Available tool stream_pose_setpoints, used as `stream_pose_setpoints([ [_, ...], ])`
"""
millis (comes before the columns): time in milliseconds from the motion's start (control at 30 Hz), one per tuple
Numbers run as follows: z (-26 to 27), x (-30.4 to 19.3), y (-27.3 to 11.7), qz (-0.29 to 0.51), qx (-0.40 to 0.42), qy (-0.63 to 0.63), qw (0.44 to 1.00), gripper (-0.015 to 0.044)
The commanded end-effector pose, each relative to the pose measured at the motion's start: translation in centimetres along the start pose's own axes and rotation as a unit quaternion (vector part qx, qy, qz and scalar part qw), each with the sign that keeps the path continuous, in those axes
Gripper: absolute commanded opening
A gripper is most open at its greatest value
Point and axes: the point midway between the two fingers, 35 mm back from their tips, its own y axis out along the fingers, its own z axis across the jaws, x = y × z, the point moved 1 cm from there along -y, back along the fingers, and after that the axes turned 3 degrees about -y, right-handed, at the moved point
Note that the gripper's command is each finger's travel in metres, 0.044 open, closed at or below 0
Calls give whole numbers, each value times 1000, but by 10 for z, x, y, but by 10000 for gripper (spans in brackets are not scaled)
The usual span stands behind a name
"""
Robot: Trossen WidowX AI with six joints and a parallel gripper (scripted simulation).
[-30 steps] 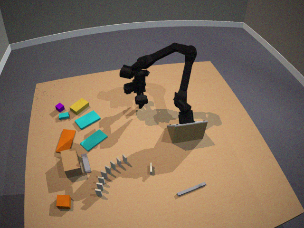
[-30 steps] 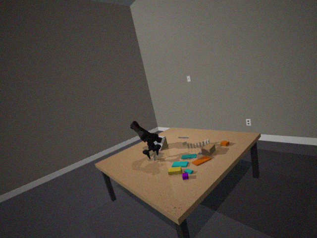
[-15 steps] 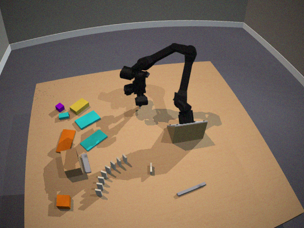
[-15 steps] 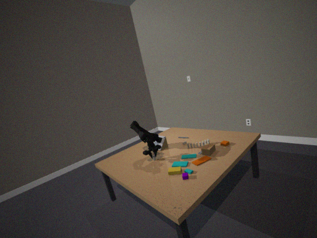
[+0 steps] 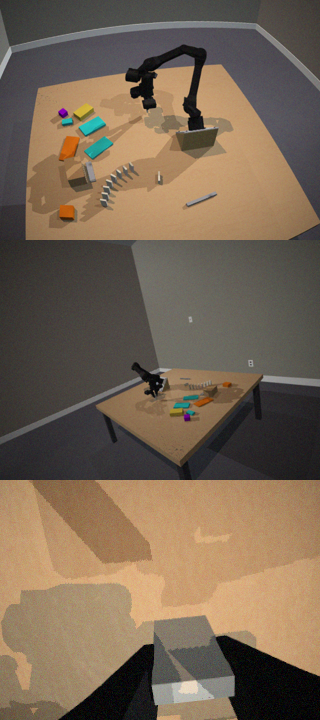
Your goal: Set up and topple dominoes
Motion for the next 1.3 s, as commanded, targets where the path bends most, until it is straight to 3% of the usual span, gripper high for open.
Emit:
stream_pose_setpoints([
  [0,0,9,-44,-24,1,-12,1000,107],
  [200,-2,-4,-115,-49,-2,-43,998,107],
  [533,19,18,-119,-51,10,-69,996,107],
  [933,174,108,-133,-31,32,-175,984,107],
  [1267,327,114,-118,-6,3,-235,972,107],
])
